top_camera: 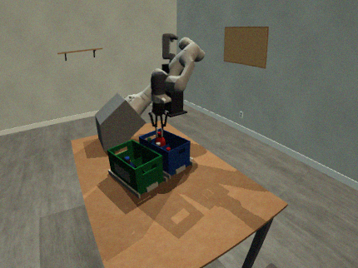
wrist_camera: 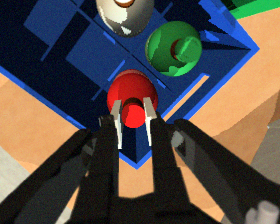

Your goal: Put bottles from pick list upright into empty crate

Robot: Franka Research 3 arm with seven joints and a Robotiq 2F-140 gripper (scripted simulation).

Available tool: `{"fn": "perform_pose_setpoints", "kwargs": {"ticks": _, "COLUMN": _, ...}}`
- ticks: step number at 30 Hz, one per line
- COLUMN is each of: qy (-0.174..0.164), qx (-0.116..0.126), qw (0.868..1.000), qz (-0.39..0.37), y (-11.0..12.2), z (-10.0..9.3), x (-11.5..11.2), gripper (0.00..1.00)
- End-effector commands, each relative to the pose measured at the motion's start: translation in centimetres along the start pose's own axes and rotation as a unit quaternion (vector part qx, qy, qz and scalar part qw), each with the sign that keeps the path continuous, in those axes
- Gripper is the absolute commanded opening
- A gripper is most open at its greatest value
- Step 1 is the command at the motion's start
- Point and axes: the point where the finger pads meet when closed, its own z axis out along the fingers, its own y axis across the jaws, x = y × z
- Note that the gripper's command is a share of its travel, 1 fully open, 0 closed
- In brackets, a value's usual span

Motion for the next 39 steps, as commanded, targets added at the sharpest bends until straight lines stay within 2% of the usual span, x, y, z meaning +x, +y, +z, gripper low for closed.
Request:
{"fn": "perform_pose_setpoints", "kwargs": {"ticks": 1, "qy": 0.006, "qx": -0.003, "qw": 1.0, "qz": -0.003, "y": 0.2, "z": 0.0, "x": 0.4, "gripper": 0.0}}
{"fn": "perform_pose_setpoints", "kwargs": {"ticks": 39, "qy": 0.006, "qx": -0.003, "qw": 1.0, "qz": -0.003, "y": 0.2, "z": 1.1, "x": 0.4, "gripper": 0.0}}
